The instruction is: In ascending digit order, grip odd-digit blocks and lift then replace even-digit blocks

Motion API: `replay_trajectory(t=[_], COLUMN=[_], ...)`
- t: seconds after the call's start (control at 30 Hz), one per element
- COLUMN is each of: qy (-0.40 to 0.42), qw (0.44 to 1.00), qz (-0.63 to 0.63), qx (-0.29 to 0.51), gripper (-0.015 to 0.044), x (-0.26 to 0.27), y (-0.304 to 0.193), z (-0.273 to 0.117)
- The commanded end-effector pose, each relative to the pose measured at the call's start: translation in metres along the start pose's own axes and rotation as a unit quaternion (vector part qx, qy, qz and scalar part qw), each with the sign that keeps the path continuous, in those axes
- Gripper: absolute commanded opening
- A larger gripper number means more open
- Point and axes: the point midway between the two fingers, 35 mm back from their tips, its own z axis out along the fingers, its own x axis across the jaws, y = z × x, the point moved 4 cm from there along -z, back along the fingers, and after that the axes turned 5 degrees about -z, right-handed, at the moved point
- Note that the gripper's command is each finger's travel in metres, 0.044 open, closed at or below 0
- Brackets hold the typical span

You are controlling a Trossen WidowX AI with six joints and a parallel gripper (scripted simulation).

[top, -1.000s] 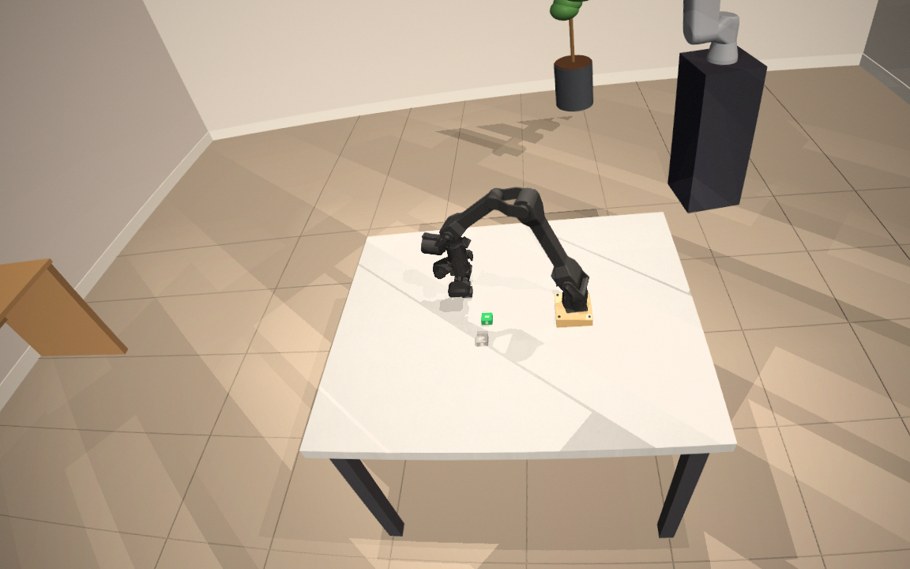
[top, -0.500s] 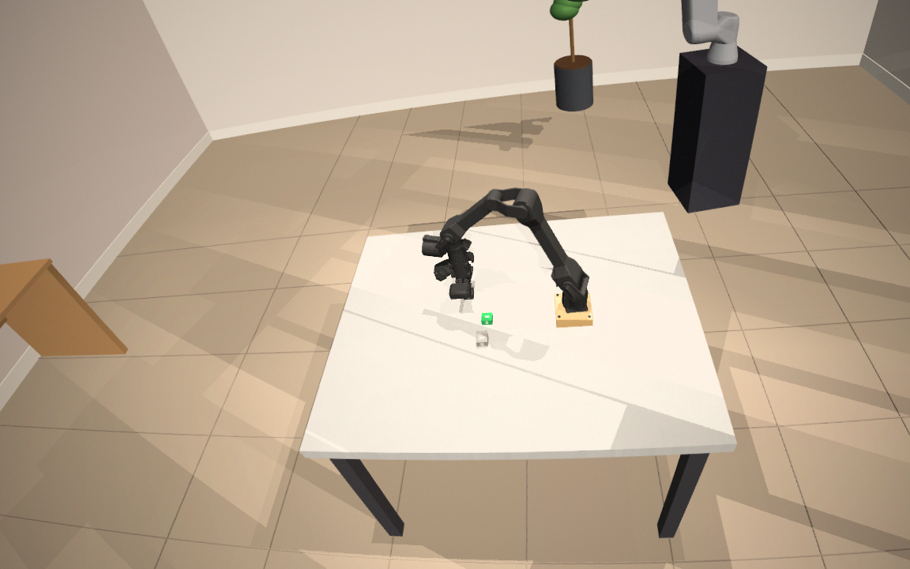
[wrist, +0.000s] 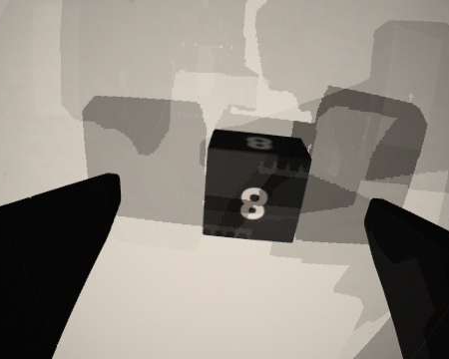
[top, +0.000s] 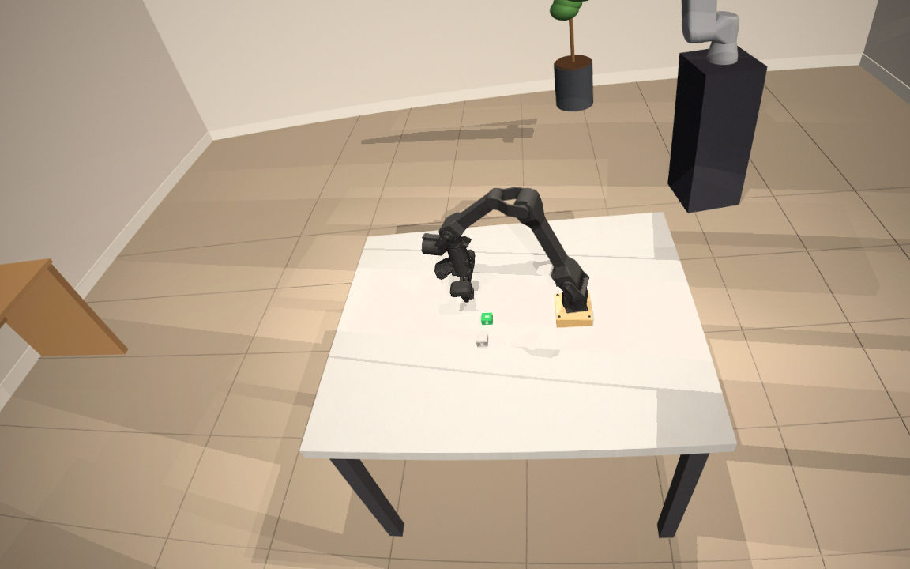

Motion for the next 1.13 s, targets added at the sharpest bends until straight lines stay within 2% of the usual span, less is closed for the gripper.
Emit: replay_trajectory(t=[0.0,0.13,0.23,0.5,0.83,1.1], qy=[-0.006,-0.006,-0.005,0.005,0.007,0.006], qw=[1.000,1.000,1.000,0.999,1.000,1.000], qz=[-0.002,-0.002,-0.005,-0.022,-0.007,-0.003], qx=[-0.012,-0.012,-0.014,-0.022,-0.012,-0.009], gripper=[0.0400,0.0400,0.0400,0.0400,0.0400,0.0400], x=[-0.001,0.000,0.021,0.146,0.283,0.303], y=[0.003,0.003,0.008,0.009,-0.051,-0.067], z=[-0.025,-0.025,-0.032,-0.066,-0.099,-0.104])
